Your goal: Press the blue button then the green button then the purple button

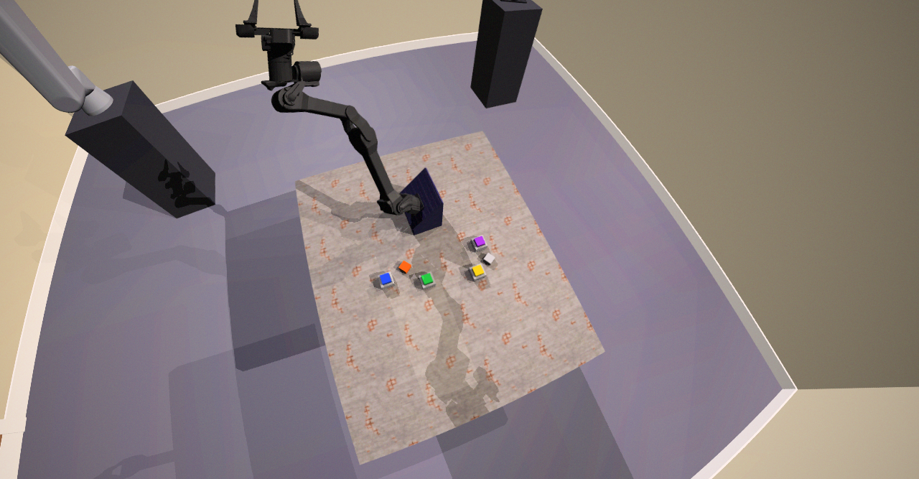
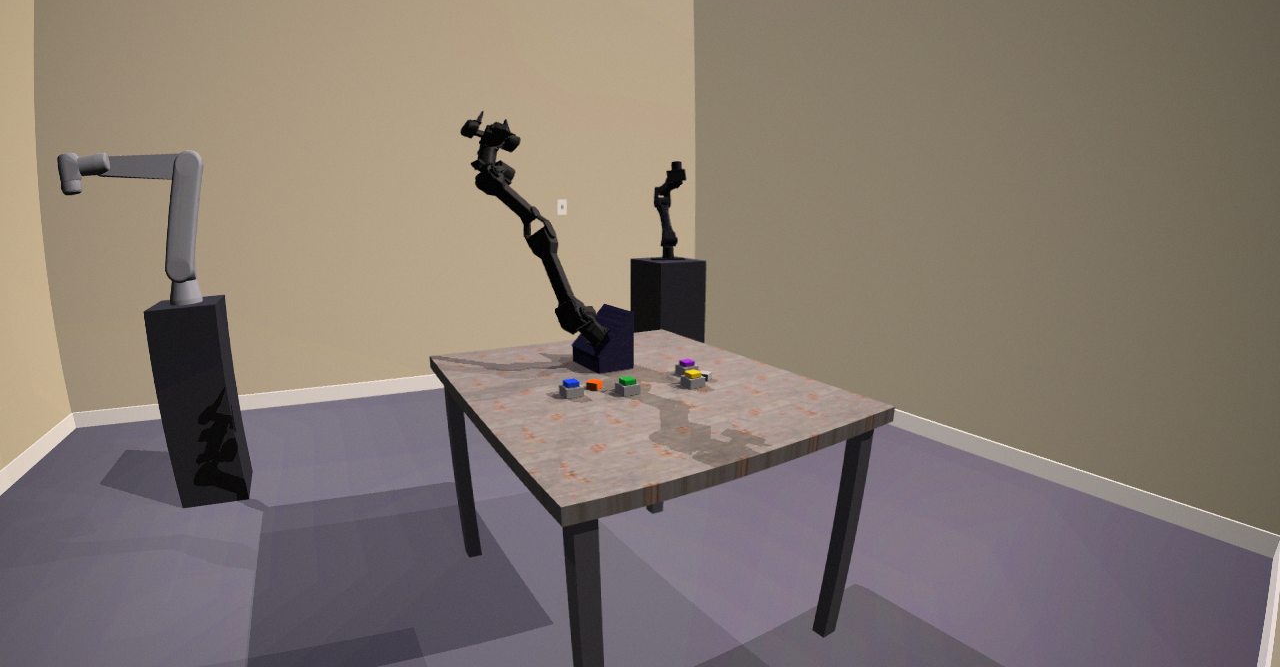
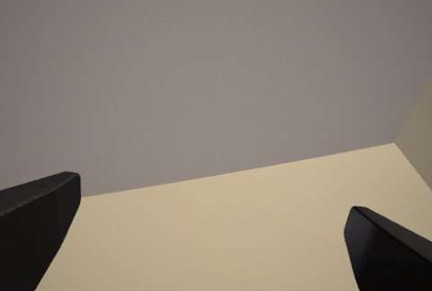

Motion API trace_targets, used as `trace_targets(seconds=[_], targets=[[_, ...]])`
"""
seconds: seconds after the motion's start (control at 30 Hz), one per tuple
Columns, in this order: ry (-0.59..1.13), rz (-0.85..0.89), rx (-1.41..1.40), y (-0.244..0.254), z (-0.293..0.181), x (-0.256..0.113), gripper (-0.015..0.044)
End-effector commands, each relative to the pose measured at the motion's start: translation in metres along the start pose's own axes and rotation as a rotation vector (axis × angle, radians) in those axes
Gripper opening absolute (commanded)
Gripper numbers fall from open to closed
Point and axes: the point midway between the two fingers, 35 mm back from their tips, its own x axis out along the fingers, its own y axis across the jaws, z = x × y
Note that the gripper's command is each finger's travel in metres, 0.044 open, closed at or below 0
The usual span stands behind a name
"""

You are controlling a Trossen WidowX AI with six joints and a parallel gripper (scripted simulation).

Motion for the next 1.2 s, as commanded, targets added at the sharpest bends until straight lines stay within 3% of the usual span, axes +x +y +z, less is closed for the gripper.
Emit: trace_targets(seconds=[0.0, 0.07, 0.3, 0.6, 0.87, 1.17], targets=[[0.003, 0.027, 0.022, 0.008, 0.000, -0.003, 0.0400], [0.034, 0.243, 0.199, 0.070, 0.007, -0.031, 0.0400], [0.120, 0.597, 0.477, 0.161, 0.033, -0.099, 0.0400], [0.334, 1.185, 0.864, 0.253, 0.107, -0.254, 0.0400], [0.560, 1.701, 1.075, 0.257, 0.188, -0.402, 0.0400], [0.821, 2.324, 1.092, 0.176, 0.268, -0.556, 0.0400]])
